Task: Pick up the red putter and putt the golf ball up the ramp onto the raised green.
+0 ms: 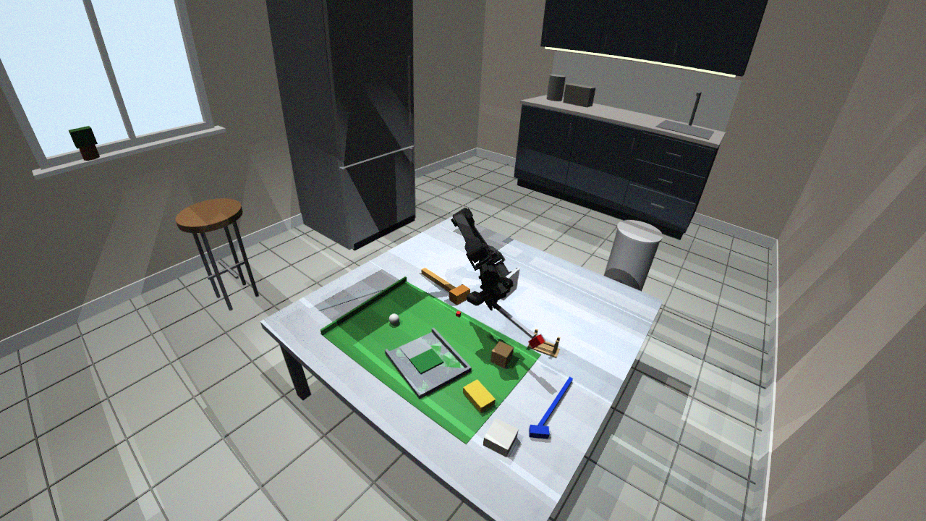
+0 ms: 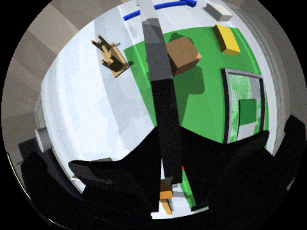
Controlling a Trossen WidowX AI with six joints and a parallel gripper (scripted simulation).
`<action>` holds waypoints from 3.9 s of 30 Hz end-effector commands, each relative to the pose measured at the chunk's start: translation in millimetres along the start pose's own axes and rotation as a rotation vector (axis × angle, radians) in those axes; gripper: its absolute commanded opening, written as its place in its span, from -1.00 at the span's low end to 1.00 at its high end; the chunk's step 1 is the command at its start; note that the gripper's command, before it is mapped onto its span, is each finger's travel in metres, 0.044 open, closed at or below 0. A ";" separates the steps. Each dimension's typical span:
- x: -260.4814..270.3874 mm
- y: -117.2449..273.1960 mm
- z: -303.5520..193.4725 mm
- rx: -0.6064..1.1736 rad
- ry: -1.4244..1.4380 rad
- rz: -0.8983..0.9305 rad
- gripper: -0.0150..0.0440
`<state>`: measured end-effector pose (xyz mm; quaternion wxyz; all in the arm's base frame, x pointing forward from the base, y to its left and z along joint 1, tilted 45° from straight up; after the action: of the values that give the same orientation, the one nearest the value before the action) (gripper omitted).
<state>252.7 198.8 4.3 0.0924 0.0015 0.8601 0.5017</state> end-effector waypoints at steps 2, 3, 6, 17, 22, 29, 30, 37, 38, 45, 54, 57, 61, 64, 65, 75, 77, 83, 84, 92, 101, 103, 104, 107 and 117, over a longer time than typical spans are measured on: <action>-24.8 15.4 -29.9 0.000 -0.191 -0.023 -0.49; -29.4 18.1 -36.8 0.001 -0.231 -0.028 -0.49; -42.4 25.9 -58.5 0.007 -0.352 -0.041 -0.49; -75.5 51.3 -147.6 0.041 -0.804 -0.100 -0.49; -81.8 61.7 -190.8 0.060 -1.009 -0.133 -0.49; -80.7 75.7 -251.7 0.091 -1.295 -0.187 -0.49; -79.6 77.7 -260.3 0.095 -1.335 -0.196 -0.49; -67.2 90.3 -313.2 0.126 -1.590 -0.258 -0.49; -66.8 90.6 -314.6 0.127 -1.596 -0.260 -0.49; -67.5 84.7 -315.9 0.126 -1.596 -0.259 -0.49; -69.6 54.7 -323.9 0.126 -1.597 -0.261 -0.49; -69.7 52.2 -324.6 0.127 -1.597 -0.262 -0.49; -70.2 47.9 -325.6 0.126 -1.597 -0.262 -0.49; -70.7 43.2 -326.8 0.126 -1.597 -0.262 -0.49; -70.8 41.6 -327.2 0.126 -1.597 -0.262 -0.49; -71.7 26.0 -331.5 0.127 -1.597 -0.263 -0.49; -71.8 24.0 -332.1 0.127 -1.597 -0.264 -0.49; -72.1 27.6 -331.4 0.129 -1.601 -0.263 -0.49; -72.1 27.6 -331.4 0.129 -1.601 -0.263 -0.49; -72.3 29.4 -346.7 0.127 -1.599 -0.263 -0.49; -70.6 29.6 -359.2 0.137 -1.597 -0.261 -0.49; -70.6 29.6 -359.2 0.137 -1.597 -0.261 -0.49; -71.1 28.9 -357.0 0.136 -1.598 -0.260 -0.49; -77.1 20.2 -326.2 0.128 -1.599 -0.250 -0.49; -71.5 -3.3 -227.1 0.125 -1.597 -0.259 -0.49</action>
<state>287.1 -13.0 129.5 0.7286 0.2660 0.5607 0.2897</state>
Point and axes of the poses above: the point midway between the two fingers, 35 mm back from their tips, its own y axis back along the fingers, its own x axis across the jaws, z = x × y, the point moved 2 cm from there along y, back along the fingers, and after that the axes turned 2 degrees about -y, right-handed, at the moved point
